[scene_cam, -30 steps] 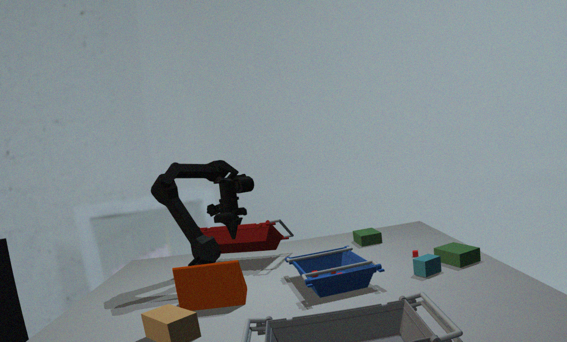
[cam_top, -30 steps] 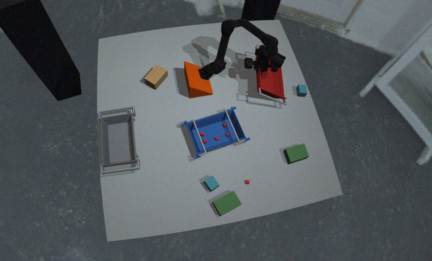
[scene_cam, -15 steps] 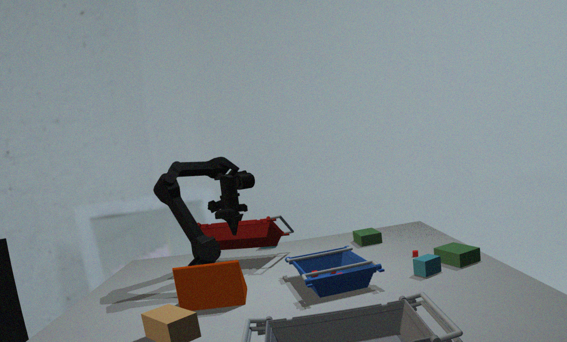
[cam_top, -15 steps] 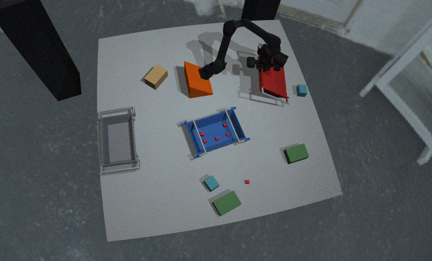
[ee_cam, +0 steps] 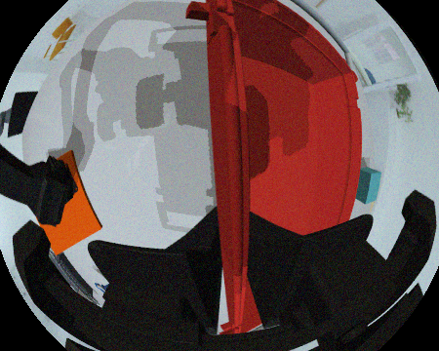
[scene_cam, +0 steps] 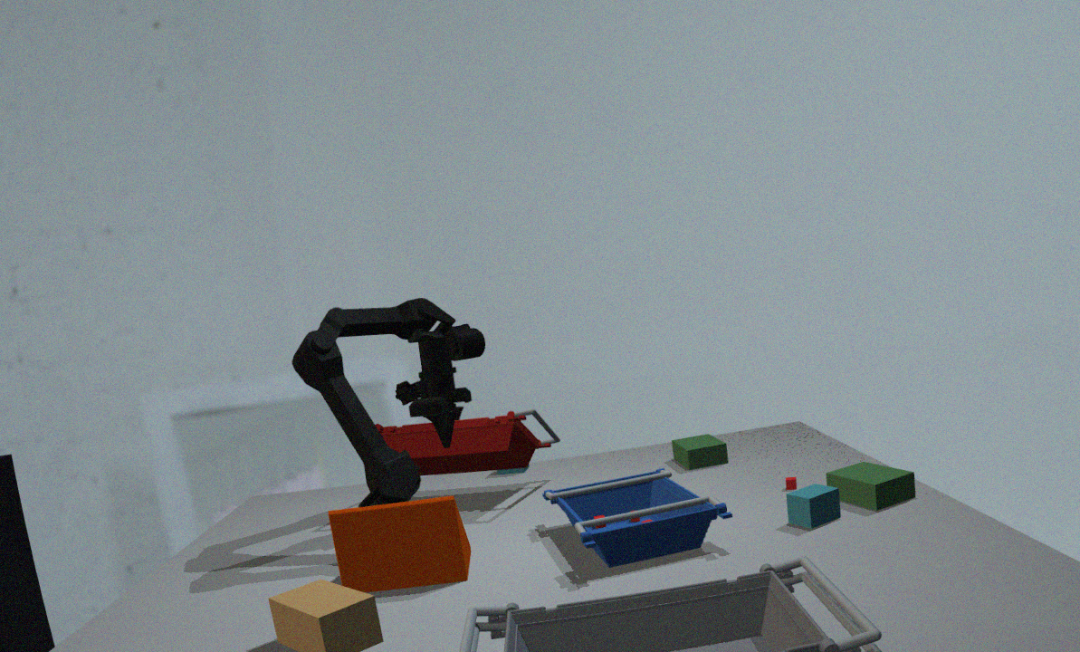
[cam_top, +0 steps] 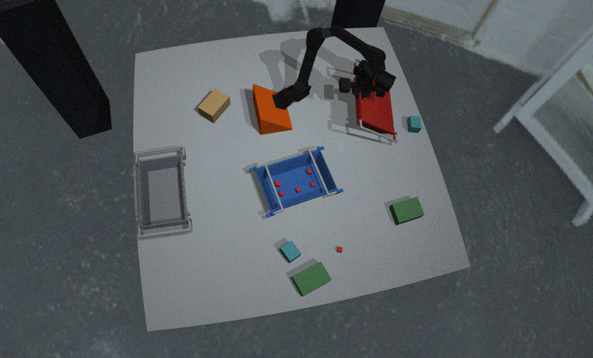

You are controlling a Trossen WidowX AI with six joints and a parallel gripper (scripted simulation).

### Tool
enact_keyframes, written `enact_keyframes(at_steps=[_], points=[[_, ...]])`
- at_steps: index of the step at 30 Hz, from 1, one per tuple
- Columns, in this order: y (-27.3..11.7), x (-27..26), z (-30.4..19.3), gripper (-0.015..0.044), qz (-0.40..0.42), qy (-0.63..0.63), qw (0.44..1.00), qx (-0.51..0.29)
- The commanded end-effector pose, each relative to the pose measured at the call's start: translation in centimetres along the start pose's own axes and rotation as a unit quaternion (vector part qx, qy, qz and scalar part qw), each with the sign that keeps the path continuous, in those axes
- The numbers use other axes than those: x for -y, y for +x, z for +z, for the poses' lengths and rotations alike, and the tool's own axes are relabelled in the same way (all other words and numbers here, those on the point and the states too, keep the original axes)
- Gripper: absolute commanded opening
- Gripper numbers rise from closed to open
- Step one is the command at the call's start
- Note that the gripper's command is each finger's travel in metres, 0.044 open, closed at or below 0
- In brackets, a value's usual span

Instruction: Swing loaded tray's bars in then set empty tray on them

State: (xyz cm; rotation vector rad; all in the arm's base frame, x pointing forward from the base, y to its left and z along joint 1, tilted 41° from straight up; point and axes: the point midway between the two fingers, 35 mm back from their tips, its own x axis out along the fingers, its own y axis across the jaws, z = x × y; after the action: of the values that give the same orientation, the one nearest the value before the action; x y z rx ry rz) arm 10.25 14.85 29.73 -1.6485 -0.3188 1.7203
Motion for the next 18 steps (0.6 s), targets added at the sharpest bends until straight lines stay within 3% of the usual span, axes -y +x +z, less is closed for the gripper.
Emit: enact_keyframes(at_steps=[1,18], points=[[-0.5,0.5,0.2,0.0000,-0.013,-0.006,1.000,-0.002],[-0.1,0.8,-2.9,0.0000,0.003,0.035,0.999,-0.019]])
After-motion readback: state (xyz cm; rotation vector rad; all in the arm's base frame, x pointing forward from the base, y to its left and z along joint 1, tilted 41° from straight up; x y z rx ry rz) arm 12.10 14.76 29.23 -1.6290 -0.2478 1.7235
